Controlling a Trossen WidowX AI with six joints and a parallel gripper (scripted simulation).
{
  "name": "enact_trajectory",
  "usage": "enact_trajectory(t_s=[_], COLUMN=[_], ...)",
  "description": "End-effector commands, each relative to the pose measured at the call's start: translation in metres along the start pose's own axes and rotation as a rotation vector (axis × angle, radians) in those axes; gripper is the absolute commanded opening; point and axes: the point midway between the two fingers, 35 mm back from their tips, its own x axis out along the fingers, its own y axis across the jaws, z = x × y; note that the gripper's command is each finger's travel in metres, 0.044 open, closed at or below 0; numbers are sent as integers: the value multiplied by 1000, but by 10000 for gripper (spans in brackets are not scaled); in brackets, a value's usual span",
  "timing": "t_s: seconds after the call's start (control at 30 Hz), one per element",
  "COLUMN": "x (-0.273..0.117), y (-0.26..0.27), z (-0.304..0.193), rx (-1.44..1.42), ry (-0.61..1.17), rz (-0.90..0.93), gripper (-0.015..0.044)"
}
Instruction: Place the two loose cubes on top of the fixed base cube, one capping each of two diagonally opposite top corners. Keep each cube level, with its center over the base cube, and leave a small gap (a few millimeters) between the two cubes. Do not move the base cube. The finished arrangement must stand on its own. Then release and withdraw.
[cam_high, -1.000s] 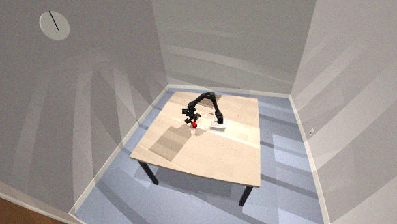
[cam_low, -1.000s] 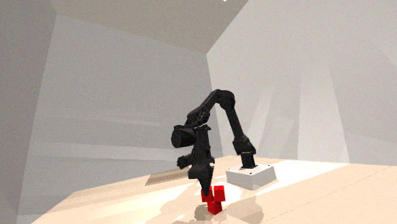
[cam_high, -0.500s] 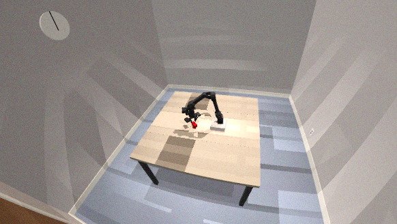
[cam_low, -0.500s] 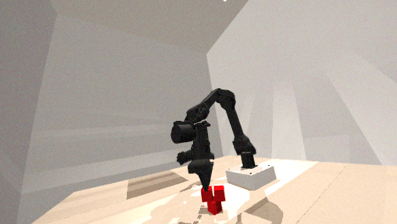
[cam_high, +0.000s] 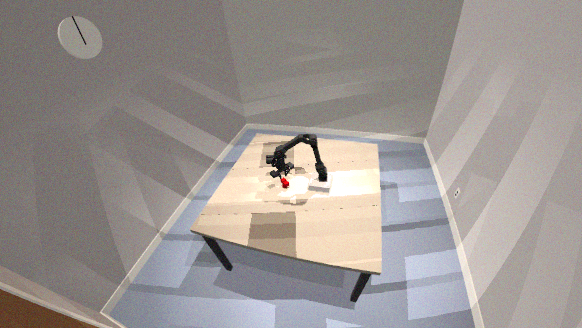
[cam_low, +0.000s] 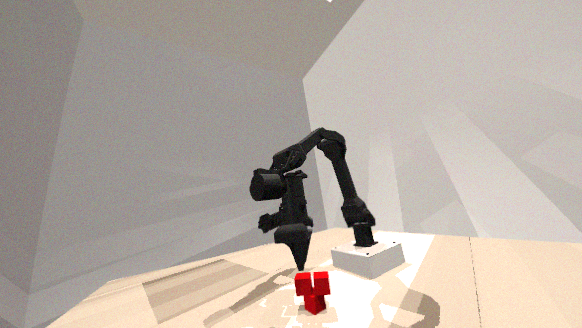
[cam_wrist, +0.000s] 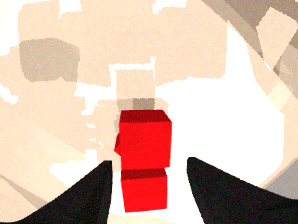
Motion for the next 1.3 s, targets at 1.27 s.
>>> enact_trajectory(t_s=[1.27], x=[-40], y=[5], z=[-7], rx=[-1], ry=[0], rz=[3], gripper=[400])
